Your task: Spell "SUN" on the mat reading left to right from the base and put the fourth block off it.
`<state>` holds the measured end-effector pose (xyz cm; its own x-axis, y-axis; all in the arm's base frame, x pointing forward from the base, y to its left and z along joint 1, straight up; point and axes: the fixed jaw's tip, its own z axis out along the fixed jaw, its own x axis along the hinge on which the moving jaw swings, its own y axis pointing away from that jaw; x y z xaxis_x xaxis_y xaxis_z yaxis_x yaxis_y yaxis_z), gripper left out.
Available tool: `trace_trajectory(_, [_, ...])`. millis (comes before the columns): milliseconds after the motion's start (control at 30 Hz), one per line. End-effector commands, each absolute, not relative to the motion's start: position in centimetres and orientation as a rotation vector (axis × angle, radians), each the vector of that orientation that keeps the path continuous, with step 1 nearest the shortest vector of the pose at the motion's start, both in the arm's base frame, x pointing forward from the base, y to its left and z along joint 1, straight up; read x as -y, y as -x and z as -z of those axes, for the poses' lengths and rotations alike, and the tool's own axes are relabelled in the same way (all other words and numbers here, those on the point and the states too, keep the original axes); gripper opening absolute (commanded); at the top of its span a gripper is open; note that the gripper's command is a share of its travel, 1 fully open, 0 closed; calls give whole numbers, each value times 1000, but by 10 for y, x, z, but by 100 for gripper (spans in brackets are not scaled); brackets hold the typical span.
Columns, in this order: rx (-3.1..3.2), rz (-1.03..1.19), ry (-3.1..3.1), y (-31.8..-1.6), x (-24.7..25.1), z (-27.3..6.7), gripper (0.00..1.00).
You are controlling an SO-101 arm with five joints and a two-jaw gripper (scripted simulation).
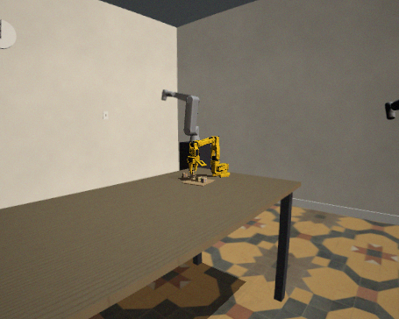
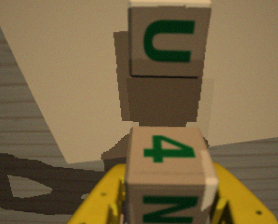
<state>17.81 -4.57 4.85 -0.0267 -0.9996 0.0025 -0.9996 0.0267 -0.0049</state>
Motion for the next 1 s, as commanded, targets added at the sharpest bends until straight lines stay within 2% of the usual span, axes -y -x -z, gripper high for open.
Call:
trace_trajectory(0, [-2218, 98, 2166, -185, 46, -57, 0])
trace_trajectory(967, [-2215, 98, 2170, -186, 47, -46, 0])
